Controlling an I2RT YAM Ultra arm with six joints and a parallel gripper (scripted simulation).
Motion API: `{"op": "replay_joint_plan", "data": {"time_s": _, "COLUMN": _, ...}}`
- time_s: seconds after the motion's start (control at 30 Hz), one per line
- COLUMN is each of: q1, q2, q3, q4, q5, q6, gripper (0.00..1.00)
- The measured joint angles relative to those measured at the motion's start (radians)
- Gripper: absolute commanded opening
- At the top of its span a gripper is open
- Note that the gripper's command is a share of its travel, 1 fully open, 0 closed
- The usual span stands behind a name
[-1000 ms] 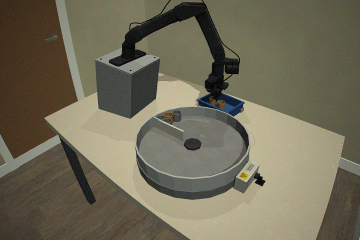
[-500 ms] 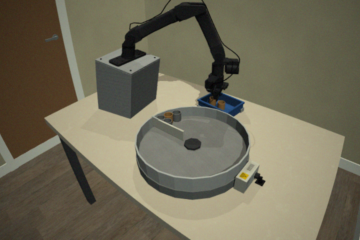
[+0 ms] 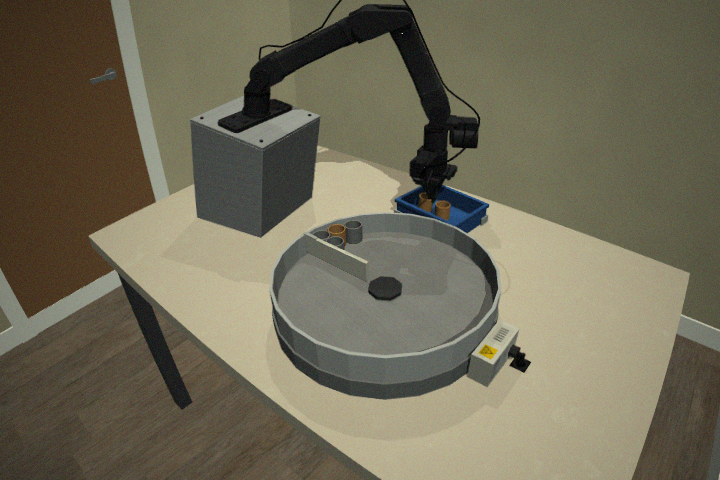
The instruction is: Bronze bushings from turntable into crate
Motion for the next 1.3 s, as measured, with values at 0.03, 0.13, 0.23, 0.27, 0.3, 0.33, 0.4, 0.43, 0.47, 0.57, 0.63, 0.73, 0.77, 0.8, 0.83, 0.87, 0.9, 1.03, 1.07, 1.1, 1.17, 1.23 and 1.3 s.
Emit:
{"op": "replay_joint_plan", "data": {"time_s": 0.03, "q1": 0.000, "q2": 0.000, "q3": 0.000, "q4": 0.000, "q5": 0.000, "q6": 0.000, "gripper": 0.00}}
{"op": "replay_joint_plan", "data": {"time_s": 0.13, "q1": 0.000, "q2": 0.000, "q3": 0.000, "q4": 0.000, "q5": 0.000, "q6": 0.000, "gripper": 0.00}}
{"op": "replay_joint_plan", "data": {"time_s": 0.23, "q1": 0.000, "q2": 0.000, "q3": 0.000, "q4": 0.000, "q5": 0.000, "q6": 0.000, "gripper": 0.14}}
{"op": "replay_joint_plan", "data": {"time_s": 0.27, "q1": 0.000, "q2": 0.000, "q3": 0.000, "q4": 0.000, "q5": 0.000, "q6": 0.000, "gripper": 0.14}}
{"op": "replay_joint_plan", "data": {"time_s": 0.3, "q1": 0.000, "q2": 0.000, "q3": 0.000, "q4": 0.000, "q5": 0.000, "q6": 0.000, "gripper": 0.14}}
{"op": "replay_joint_plan", "data": {"time_s": 0.33, "q1": 0.000, "q2": 0.000, "q3": 0.000, "q4": 0.000, "q5": 0.000, "q6": 0.000, "gripper": 0.14}}
{"op": "replay_joint_plan", "data": {"time_s": 0.4, "q1": 0.000, "q2": 0.000, "q3": 0.000, "q4": 0.000, "q5": 0.000, "q6": 0.000, "gripper": 0.14}}
{"op": "replay_joint_plan", "data": {"time_s": 0.43, "q1": 0.000, "q2": 0.000, "q3": 0.000, "q4": 0.000, "q5": 0.000, "q6": 0.000, "gripper": 0.14}}
{"op": "replay_joint_plan", "data": {"time_s": 0.47, "q1": 0.000, "q2": 0.000, "q3": 0.000, "q4": 0.000, "q5": 0.000, "q6": 0.000, "gripper": 0.14}}
{"op": "replay_joint_plan", "data": {"time_s": 0.57, "q1": 0.000, "q2": 0.000, "q3": 0.000, "q4": 0.000, "q5": 0.000, "q6": 0.000, "gripper": 0.14}}
{"op": "replay_joint_plan", "data": {"time_s": 0.63, "q1": 0.000, "q2": 0.000, "q3": 0.000, "q4": 0.000, "q5": 0.000, "q6": 0.000, "gripper": 0.14}}
{"op": "replay_joint_plan", "data": {"time_s": 0.73, "q1": 0.000, "q2": 0.000, "q3": 0.000, "q4": 0.000, "q5": 0.000, "q6": 0.000, "gripper": 0.14}}
{"op": "replay_joint_plan", "data": {"time_s": 0.77, "q1": 0.000, "q2": 0.000, "q3": 0.000, "q4": 0.000, "q5": 0.000, "q6": 0.000, "gripper": 0.14}}
{"op": "replay_joint_plan", "data": {"time_s": 0.8, "q1": 0.000, "q2": 0.000, "q3": 0.000, "q4": 0.000, "q5": 0.000, "q6": 0.000, "gripper": 0.14}}
{"op": "replay_joint_plan", "data": {"time_s": 0.83, "q1": 0.000, "q2": 0.000, "q3": 0.000, "q4": 0.000, "q5": 0.000, "q6": 0.000, "gripper": 0.14}}
{"op": "replay_joint_plan", "data": {"time_s": 0.87, "q1": 0.000, "q2": 0.000, "q3": 0.000, "q4": 0.000, "q5": 0.000, "q6": 0.000, "gripper": 0.14}}
{"op": "replay_joint_plan", "data": {"time_s": 0.9, "q1": 0.000, "q2": 0.000, "q3": 0.000, "q4": 0.000, "q5": 0.000, "q6": 0.000, "gripper": 0.14}}
{"op": "replay_joint_plan", "data": {"time_s": 1.03, "q1": 0.000, "q2": 0.000, "q3": 0.000, "q4": 0.000, "q5": 0.000, "q6": 0.000, "gripper": 0.14}}
{"op": "replay_joint_plan", "data": {"time_s": 1.07, "q1": 0.000, "q2": 0.000, "q3": 0.000, "q4": 0.000, "q5": 0.000, "q6": 0.000, "gripper": 0.14}}
{"op": "replay_joint_plan", "data": {"time_s": 1.1, "q1": 0.000, "q2": 0.000, "q3": 0.000, "q4": 0.000, "q5": 0.000, "q6": 0.000, "gripper": 0.14}}
{"op": "replay_joint_plan", "data": {"time_s": 1.17, "q1": 0.000, "q2": 0.000, "q3": 0.000, "q4": 0.000, "q5": 0.000, "q6": 0.000, "gripper": 0.14}}
{"op": "replay_joint_plan", "data": {"time_s": 1.23, "q1": 0.000, "q2": 0.000, "q3": 0.000, "q4": 0.000, "q5": 0.000, "q6": 0.000, "gripper": 0.14}}
{"op": "replay_joint_plan", "data": {"time_s": 1.3, "q1": 0.000, "q2": 0.000, "q3": 0.000, "q4": 0.000, "q5": 0.000, "q6": 0.000, "gripper": 0.14}}
